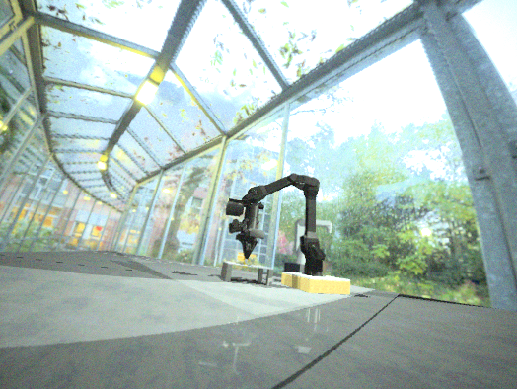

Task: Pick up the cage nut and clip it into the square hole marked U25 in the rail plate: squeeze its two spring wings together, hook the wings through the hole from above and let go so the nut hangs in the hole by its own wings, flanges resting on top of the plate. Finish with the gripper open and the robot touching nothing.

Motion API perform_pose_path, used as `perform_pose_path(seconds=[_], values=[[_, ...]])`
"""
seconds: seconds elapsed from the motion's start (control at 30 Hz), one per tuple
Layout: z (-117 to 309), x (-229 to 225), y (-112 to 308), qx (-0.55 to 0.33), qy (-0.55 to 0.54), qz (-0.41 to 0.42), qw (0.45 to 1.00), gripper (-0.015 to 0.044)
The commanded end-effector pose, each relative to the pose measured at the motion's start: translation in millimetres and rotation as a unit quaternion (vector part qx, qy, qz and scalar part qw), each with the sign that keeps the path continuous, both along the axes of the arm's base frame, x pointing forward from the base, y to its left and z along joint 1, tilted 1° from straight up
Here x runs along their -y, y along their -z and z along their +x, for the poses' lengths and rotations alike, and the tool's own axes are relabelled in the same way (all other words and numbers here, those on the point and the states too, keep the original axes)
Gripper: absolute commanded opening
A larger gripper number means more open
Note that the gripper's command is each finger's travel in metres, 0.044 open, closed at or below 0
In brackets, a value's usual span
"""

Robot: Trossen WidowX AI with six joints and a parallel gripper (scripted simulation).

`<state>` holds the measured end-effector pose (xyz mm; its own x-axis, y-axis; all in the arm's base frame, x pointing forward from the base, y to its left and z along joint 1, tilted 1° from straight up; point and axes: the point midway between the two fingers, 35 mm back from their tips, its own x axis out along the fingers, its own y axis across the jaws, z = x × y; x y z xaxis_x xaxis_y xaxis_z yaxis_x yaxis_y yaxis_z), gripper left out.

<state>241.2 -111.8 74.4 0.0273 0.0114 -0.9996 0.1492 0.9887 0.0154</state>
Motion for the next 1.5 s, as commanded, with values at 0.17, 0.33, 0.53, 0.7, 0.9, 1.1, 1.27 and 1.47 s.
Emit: perform_pose_path(seconds=[0.17,0.33,0.53,0.7,0.9,1.1,1.27,1.47], values=[[0.6,-1.2,-0.4,0.001,0.003,-0.008,1.000,0.0034],[0.8,-2.2,-0.3,0.000,0.003,-0.011,1.000,0.0034],[0.8,-2.2,-0.3,0.000,0.003,-0.011,1.000,0.0034],[1.2,-1.6,-1.1,0.000,0.003,-0.011,1.000,0.0034],[1.7,-1.2,-2.2,0.000,0.003,-0.011,1.000,0.0034],[1.9,-2.4,-2.2,0.000,0.003,-0.011,1.000,0.0034],[2.0,-2.9,-2.2,0.000,0.003,-0.011,1.000,0.0034],[2.0,-3.4,-2.0,0.000,0.003,-0.011,1.000,0.0034]])
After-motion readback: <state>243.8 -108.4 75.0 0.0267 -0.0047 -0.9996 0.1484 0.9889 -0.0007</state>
